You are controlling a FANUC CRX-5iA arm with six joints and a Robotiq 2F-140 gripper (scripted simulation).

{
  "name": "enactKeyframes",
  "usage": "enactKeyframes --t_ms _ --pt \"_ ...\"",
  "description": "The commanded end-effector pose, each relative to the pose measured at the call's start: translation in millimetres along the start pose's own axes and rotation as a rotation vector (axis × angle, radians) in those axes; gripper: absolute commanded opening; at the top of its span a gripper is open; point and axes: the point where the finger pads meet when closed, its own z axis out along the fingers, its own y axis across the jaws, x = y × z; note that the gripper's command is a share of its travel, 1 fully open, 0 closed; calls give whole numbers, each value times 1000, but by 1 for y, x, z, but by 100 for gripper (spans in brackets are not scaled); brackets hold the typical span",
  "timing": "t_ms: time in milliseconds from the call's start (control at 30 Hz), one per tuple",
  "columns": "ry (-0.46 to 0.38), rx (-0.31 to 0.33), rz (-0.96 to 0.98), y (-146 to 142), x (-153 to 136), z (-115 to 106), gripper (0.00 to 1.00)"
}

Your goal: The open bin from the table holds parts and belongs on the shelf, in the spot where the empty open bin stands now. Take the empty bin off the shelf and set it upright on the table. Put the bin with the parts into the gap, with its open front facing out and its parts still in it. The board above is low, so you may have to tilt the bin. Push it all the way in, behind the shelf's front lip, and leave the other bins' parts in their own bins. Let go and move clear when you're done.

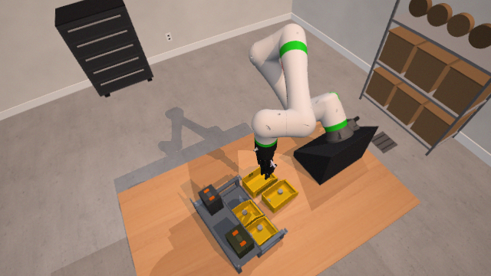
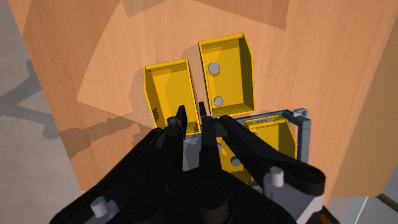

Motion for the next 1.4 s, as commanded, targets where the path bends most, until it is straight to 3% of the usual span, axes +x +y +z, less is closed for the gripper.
enactKeyframes --t_ms 0,867,1367 --pt "-2 0 0 0 -1 -1 24" --pt "-2 0 0 0 -1 2 24" --pt "-2 0 0 0 -1 25 24"
